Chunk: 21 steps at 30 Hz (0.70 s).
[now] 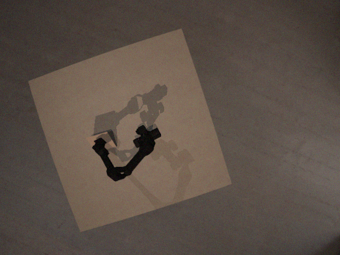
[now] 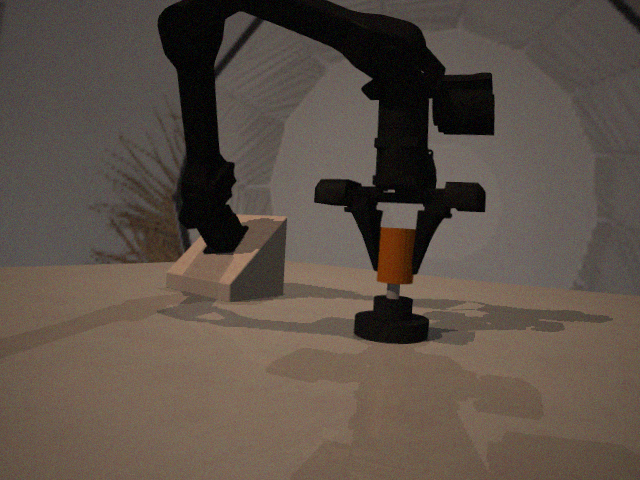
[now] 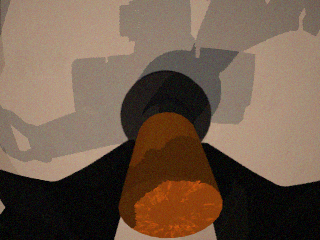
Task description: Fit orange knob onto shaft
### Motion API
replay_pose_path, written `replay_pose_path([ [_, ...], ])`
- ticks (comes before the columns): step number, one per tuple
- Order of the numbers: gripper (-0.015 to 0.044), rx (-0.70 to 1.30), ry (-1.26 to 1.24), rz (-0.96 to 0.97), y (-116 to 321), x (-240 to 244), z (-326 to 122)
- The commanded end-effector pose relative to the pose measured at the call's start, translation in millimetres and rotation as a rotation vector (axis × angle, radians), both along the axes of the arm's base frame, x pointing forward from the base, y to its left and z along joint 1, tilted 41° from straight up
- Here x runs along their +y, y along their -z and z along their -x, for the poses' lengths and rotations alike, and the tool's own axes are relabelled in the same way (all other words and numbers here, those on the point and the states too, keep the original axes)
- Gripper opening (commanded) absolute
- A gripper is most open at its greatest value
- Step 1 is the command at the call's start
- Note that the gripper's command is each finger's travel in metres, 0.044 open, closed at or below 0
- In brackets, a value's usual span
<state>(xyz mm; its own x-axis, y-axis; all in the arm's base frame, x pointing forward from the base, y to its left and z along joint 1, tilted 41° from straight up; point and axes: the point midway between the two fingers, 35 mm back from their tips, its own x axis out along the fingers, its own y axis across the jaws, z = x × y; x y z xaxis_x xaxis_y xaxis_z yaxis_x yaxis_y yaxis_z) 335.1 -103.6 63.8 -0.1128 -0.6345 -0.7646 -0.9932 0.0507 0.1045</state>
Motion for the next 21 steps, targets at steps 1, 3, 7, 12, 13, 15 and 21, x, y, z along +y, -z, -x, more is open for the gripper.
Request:
replay_pose_path([
  [1, 0.0000, 0.002, -0.005, 0.004, 0.3, -1.5, 0.5],
  [3, 0.0000, 0.002, -0.005, 0.004, -0.2, -1.4, 0.3],
  [7, 0.0000, 0.002, -0.005, 0.004, -0.1, -2.1, 0.1],
  [12, 0.0000, 0.002, -0.005, 0.004, -1.1, -1.3, -0.2],
  [13, 0.0000, 0.002, -0.005, 0.004, -2.0, -0.7, -0.5],
  [15, 0.0000, 0.002, -0.005, 0.004, -3.5, 0.0, -1.2],
  [21, 0.0000, 0.057, -0.071, -0.006, -4.1, 0.3, -2.0],
])
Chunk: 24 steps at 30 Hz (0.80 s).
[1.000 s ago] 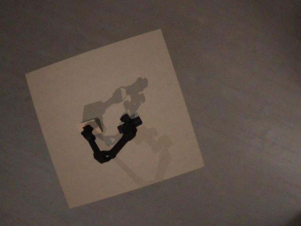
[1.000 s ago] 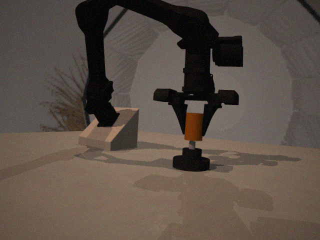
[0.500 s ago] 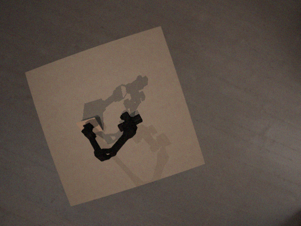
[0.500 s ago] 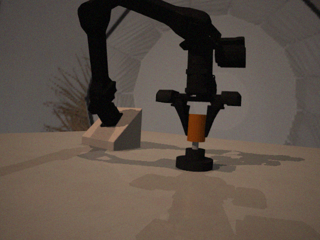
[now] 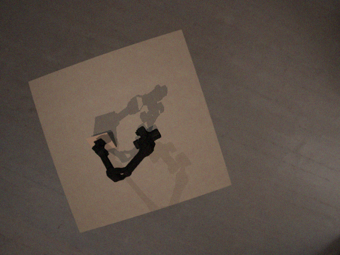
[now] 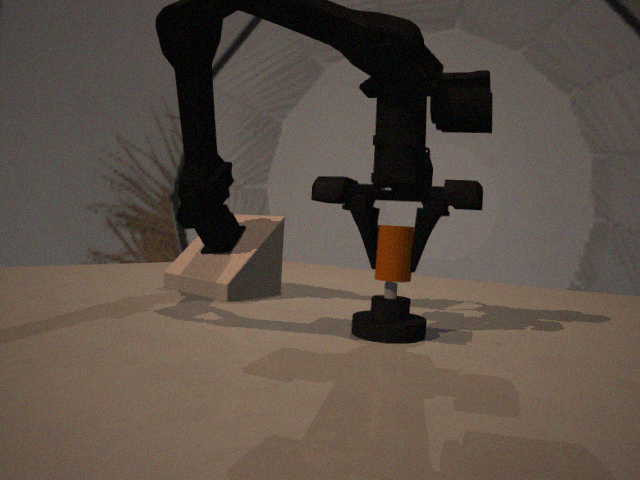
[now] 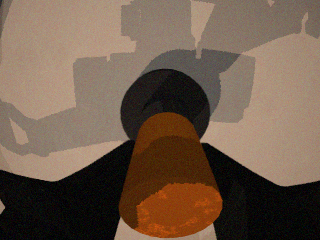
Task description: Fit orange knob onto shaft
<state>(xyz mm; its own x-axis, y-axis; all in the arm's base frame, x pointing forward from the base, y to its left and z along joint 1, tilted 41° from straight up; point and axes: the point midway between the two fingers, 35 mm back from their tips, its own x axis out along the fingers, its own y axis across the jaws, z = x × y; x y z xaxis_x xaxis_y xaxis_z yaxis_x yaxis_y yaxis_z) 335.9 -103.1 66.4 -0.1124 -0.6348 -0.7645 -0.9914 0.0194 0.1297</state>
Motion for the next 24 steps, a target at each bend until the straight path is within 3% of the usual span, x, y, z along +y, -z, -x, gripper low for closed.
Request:
replay_pose_path([
  [1, 0.0000, 0.056, -0.070, -0.006, -1.3, -0.4, -1.3],
  [24, 0.0000, 0.110, -0.134, -0.015, 2.5, -2.6, 0.9],
])
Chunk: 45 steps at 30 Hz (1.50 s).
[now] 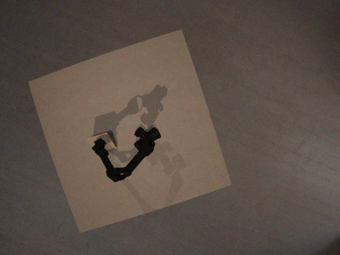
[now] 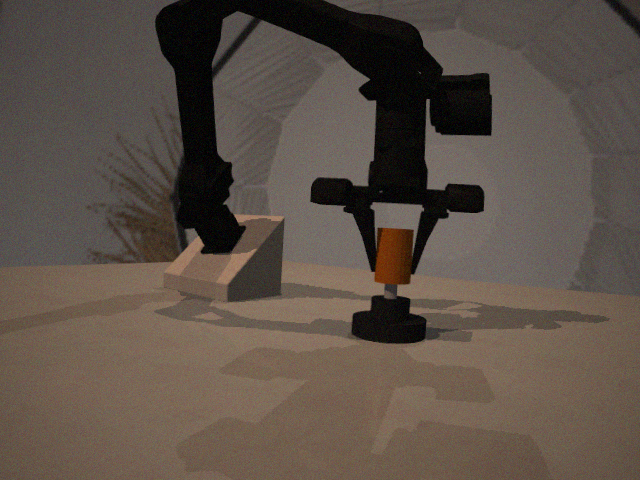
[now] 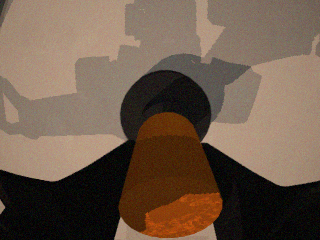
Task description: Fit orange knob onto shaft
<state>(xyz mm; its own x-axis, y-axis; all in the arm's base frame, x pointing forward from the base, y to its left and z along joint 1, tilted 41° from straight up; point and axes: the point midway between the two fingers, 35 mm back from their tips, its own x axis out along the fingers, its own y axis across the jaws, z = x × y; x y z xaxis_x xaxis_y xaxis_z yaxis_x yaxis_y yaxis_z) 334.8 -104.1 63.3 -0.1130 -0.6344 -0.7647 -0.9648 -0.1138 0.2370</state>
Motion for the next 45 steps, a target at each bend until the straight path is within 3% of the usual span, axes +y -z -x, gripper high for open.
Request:
replay_pose_path([
  [1, 0.0000, 0.000, -0.002, 0.005, -1.5, -0.7, -0.5],
  [15, 0.0000, 0.133, -0.162, -0.019, -1.9, -0.3, -1.7],
  [45, 0.0000, 0.188, -0.228, -0.028, -5.0, 0.5, -2.3],
])
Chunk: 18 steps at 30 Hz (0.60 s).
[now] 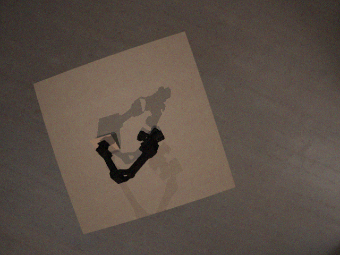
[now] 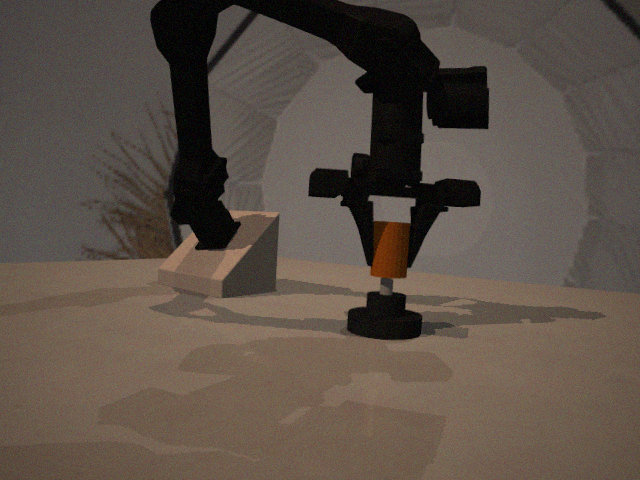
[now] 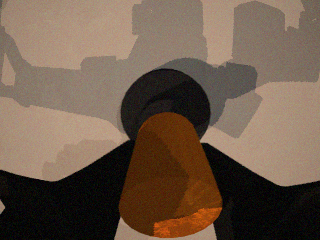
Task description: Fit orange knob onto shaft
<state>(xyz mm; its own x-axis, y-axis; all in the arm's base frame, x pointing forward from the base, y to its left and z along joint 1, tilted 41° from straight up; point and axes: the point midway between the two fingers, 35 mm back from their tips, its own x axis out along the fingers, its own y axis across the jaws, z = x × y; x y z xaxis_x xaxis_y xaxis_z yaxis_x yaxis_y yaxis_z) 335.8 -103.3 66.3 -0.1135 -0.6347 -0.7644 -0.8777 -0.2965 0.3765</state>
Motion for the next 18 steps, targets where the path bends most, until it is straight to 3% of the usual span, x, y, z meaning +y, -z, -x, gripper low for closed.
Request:
replay_pose_path([
  [1, 0.0000, 0.055, -0.069, -0.006, -1.8, -0.4, -1.4],
  [18, 0.0000, 0.109, -0.134, -0.015, 2.2, -1.8, 0.9],
])
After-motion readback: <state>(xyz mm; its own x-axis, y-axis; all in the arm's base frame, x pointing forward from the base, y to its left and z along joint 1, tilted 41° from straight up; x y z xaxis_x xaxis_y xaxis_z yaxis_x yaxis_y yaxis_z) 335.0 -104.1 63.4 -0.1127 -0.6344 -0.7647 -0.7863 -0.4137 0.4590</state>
